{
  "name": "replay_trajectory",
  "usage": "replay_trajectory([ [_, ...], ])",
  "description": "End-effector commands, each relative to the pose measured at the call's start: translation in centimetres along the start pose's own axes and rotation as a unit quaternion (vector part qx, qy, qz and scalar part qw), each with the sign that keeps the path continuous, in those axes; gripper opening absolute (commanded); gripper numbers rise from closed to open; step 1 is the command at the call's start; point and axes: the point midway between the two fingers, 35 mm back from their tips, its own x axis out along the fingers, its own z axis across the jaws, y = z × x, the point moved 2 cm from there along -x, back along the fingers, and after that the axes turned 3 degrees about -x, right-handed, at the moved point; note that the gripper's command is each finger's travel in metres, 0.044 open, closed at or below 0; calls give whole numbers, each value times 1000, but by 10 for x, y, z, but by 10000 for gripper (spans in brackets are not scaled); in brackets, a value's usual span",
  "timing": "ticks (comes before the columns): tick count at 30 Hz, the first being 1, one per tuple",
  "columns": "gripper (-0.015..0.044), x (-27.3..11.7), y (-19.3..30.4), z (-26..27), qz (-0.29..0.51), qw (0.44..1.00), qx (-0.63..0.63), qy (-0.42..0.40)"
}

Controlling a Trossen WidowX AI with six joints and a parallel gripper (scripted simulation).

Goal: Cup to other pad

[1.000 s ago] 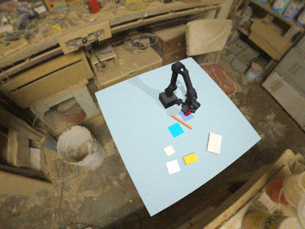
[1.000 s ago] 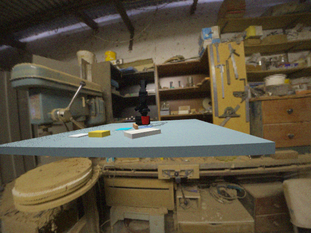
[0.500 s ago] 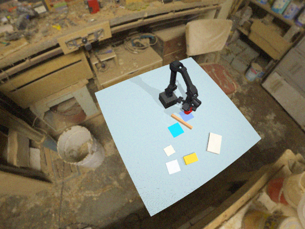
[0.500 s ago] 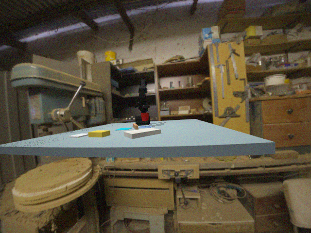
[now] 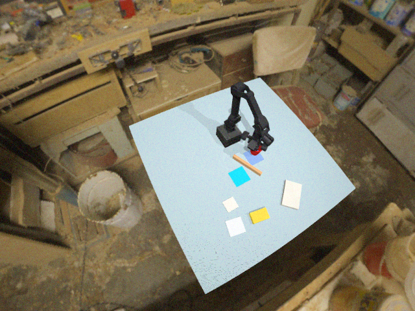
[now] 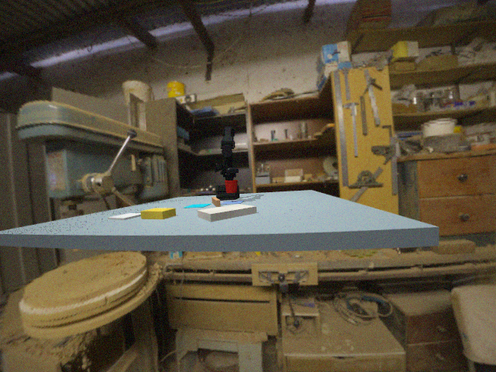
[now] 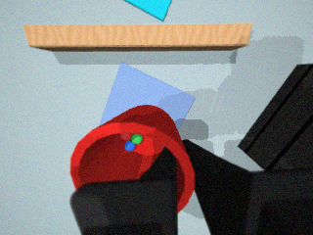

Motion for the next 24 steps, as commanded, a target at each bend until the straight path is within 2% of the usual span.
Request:
replay_trajectory([
  [1, 0, 0, -2, 0, 0, 1000, 0, 0],
  [24, 0, -1, -40, -5, -1, 1000, -1, -1],
])
